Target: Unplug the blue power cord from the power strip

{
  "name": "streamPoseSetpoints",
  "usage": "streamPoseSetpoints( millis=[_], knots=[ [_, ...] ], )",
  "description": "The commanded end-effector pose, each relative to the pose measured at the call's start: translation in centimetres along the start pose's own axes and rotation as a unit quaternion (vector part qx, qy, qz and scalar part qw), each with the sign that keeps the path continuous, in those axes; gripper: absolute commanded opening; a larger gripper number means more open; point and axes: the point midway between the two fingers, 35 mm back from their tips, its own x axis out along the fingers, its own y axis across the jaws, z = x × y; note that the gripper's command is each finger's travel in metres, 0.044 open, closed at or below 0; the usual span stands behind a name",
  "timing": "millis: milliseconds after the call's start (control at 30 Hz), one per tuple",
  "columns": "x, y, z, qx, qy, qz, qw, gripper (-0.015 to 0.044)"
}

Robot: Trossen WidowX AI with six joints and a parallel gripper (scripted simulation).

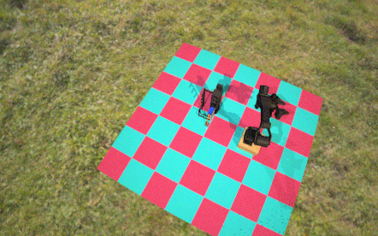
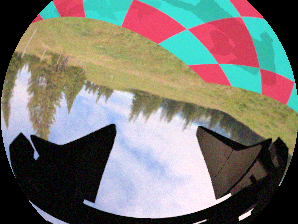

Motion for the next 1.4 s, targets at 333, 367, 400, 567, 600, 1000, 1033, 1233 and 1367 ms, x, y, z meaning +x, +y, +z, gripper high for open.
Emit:
streamPoseSetpoints(
  millis=[333, 367, 400, 567, 600, 1000, 1033, 1233, 1367],
  knots=[
    [-3.6, -5.6, 0.0, 0.051, -0.087, -0.169, 0.981, 0.016],
    [-4.2, -6.2, 0.0, 0.055, -0.098, -0.188, 0.976, 0.016],
    [-4.8, -6.8, 0.0, 0.059, -0.109, -0.207, 0.971, 0.016],
    [-8.3, -9.4, 0.0, 0.075, -0.166, -0.298, 0.937, 0.016],
    [-9.1, -9.8, -0.1, 0.077, -0.178, -0.315, 0.929, 0.016],
    [-19.7, -12.7, 0.0, 0.056, -0.313, -0.491, 0.811, 0.016],
    [-20.6, -12.7, 0.0, 0.052, -0.323, -0.502, 0.801, 0.016],
    [-25.6, -12.3, 0.2, 0.023, -0.38, -0.558, 0.737, 0.016],
    [-28.6, -11.6, 0.3, 0.002, -0.414, -0.586, 0.696, 0.016]
  ],
)
